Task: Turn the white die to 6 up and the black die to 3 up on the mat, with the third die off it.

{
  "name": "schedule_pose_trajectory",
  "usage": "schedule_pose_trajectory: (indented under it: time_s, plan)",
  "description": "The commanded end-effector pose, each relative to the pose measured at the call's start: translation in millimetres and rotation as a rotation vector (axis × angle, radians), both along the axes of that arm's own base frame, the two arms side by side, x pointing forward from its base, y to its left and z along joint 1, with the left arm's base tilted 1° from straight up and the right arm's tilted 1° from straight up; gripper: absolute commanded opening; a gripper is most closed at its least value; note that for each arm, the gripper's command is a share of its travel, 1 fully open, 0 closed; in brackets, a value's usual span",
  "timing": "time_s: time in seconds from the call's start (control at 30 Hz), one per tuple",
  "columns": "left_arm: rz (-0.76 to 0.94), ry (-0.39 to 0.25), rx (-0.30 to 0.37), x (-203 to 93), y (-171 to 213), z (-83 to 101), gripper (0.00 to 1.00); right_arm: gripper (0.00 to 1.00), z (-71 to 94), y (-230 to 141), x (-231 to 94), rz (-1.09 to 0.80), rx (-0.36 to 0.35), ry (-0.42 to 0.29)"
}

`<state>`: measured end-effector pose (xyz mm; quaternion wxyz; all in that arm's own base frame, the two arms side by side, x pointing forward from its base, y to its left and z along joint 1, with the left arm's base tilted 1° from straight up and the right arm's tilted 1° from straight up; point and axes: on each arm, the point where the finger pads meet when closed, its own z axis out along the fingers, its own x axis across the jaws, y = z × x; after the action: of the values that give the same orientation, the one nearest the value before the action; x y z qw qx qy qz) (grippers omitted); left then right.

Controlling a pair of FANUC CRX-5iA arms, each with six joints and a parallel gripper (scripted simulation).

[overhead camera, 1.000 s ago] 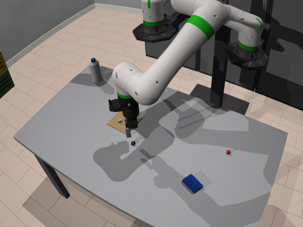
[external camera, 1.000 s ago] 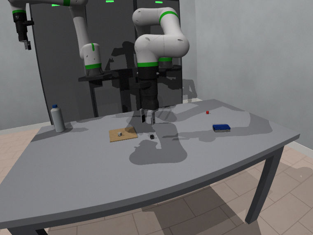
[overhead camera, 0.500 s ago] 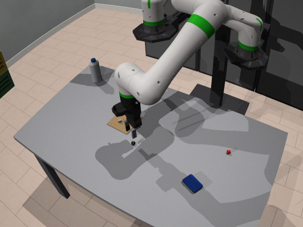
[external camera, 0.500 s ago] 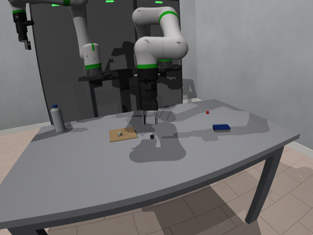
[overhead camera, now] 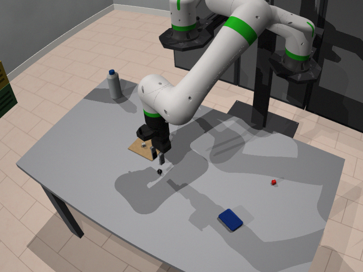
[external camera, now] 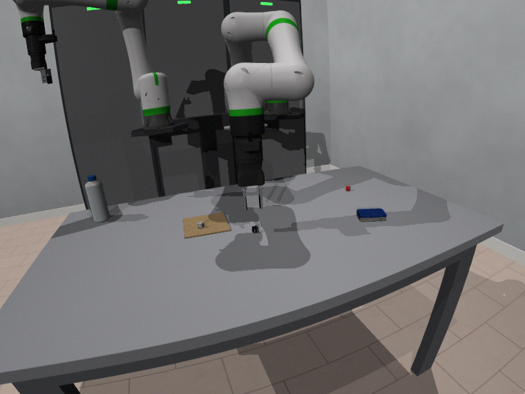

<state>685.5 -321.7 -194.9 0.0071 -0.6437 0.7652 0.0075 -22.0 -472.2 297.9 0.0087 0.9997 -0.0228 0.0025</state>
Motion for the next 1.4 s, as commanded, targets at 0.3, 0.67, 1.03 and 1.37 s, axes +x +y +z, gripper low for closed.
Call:
schedule_pose_trajectory:
  time_s: [0.3,0.67,1.03,1.37]
  plan:
    - [0.0,-0.002,-0.001,1.1,-0.6,1.8,0.64,1.0,0.9,-0.2,-0.2,0.0,-0.002,0.0]
    - [0.0,-0.002,-0.001,1.1,-0.6,-0.7,0.64,1.0,0.9,-0.2,-0.2,0.0,-0.002,0.0]
    - [0.001,-0.002,-0.001,1.2,-0.5,-9.5,0.64,1.0,0.9,-0.2,-0.2,0.0,-0.002,0.0]
    - [0.001,-0.002,-0.001,1.2,-0.3,-24.8,0.64,1.0,0.9,-0.2,-0.2,0.0,-0.002,0.0]
